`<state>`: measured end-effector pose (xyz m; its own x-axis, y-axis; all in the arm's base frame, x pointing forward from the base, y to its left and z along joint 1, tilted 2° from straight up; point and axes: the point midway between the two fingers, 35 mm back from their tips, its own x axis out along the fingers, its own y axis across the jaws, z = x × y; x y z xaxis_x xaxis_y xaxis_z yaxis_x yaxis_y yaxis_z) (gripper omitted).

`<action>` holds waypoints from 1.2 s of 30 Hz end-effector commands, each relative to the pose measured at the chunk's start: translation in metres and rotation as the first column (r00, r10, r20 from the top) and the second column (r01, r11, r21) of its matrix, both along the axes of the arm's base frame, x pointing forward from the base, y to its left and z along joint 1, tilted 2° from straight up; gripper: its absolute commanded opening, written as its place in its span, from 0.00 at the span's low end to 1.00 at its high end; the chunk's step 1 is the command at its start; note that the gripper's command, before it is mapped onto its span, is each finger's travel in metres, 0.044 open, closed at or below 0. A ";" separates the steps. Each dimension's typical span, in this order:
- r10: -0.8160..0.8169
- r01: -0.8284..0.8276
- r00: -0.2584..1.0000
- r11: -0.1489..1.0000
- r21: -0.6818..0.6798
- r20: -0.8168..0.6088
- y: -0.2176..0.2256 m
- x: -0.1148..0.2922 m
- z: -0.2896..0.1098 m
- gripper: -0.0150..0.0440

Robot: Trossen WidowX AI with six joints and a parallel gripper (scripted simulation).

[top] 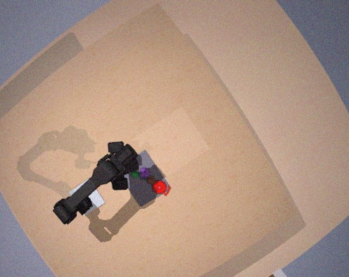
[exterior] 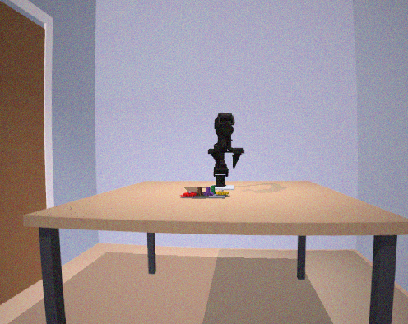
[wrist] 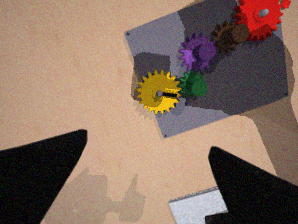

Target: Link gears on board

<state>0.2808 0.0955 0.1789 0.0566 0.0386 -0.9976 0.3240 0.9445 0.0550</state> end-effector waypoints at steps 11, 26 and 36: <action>0.005 -0.005 1.000 1.000 0.011 -0.012 0.157 -0.112 0.029 1.00; 0.005 -0.005 1.000 1.000 0.013 -0.013 0.169 -0.130 0.032 1.00; 0.005 -0.005 1.000 1.000 0.013 -0.013 0.169 -0.130 0.032 1.00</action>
